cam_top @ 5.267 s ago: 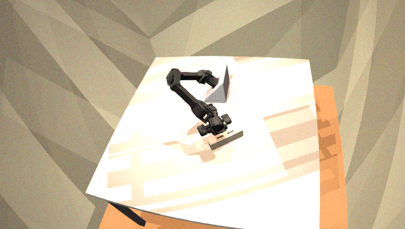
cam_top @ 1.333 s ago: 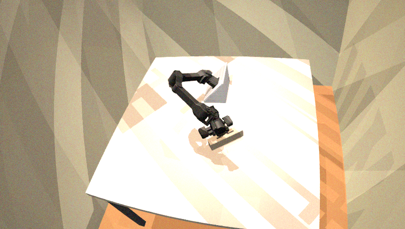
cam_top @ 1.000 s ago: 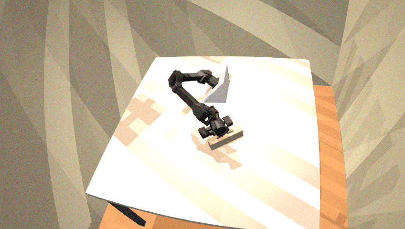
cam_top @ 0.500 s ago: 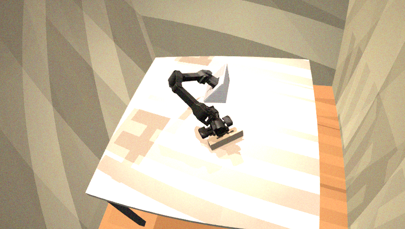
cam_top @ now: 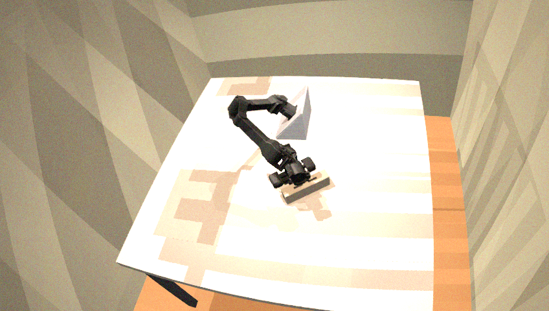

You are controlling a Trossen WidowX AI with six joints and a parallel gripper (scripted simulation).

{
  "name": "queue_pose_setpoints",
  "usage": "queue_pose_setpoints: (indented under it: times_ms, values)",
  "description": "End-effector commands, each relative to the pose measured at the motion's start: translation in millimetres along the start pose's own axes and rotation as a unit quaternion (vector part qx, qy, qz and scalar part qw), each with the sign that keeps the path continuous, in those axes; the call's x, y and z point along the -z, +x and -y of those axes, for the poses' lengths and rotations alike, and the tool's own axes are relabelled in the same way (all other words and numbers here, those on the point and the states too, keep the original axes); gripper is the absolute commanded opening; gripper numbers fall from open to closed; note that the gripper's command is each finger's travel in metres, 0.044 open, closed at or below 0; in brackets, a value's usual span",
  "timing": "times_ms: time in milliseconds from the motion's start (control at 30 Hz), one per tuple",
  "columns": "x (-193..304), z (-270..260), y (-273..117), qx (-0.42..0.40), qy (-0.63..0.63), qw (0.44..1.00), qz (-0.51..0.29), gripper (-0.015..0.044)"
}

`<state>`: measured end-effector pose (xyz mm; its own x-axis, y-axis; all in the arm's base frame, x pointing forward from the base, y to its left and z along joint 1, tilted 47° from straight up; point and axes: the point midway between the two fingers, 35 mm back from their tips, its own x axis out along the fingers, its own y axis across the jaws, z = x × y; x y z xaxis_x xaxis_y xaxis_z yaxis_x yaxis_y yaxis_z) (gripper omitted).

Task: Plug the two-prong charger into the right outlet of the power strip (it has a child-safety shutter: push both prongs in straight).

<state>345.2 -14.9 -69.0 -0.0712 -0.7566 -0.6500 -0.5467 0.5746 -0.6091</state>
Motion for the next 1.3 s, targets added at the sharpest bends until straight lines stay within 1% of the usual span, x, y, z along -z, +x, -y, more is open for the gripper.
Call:
queue_pose_setpoints:
  times_ms: [0, 1000, 1267]
  values:
    - [-7.2, 1.8, -1.1, 0.001, 0.009, 1.000, 0.009, 0.0000]
    - [-0.1, 0.3, -0.4, 0.000, 0.000, 1.000, -0.002, 0.0000]
    - [-0.1, 0.3, -0.4, 0.000, 0.000, 1.000, -0.002, 0.0210]
